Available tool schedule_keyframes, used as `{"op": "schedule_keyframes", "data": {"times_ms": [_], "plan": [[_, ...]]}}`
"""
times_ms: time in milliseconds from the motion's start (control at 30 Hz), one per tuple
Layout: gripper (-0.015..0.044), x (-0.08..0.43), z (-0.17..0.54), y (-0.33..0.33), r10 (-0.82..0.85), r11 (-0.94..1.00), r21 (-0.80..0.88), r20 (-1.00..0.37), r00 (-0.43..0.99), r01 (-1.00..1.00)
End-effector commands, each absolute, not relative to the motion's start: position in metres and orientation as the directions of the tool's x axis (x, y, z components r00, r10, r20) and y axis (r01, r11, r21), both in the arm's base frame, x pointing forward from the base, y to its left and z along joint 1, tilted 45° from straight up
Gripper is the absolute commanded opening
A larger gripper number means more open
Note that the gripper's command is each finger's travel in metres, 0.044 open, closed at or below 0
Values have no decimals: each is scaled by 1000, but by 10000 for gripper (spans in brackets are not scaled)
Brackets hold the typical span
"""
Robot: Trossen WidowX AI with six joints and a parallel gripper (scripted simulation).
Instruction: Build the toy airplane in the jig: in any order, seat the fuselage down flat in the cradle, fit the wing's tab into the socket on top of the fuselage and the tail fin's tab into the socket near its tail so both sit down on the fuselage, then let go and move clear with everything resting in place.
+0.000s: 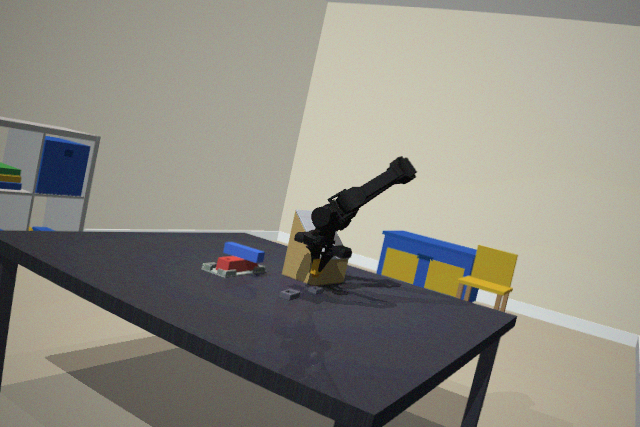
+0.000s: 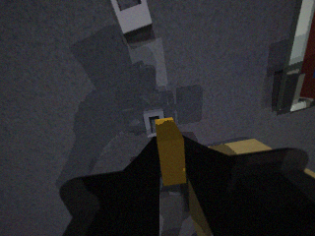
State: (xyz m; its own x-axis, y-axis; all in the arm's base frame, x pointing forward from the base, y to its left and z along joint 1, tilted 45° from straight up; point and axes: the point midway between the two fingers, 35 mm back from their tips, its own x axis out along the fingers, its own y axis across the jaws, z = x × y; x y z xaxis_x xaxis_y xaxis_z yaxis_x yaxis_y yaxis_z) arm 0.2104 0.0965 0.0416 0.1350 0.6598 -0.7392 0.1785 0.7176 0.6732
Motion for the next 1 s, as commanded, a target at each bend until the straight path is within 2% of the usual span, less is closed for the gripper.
{"op": "schedule_keyframes", "data": {"times_ms": [0, 967], "plan": [[0, 212, 53, 88, 662, 716, 679, -734, 149, 164], [0, 194, 105, 41, 684, 687, 708, -706, 184, 165]]}}
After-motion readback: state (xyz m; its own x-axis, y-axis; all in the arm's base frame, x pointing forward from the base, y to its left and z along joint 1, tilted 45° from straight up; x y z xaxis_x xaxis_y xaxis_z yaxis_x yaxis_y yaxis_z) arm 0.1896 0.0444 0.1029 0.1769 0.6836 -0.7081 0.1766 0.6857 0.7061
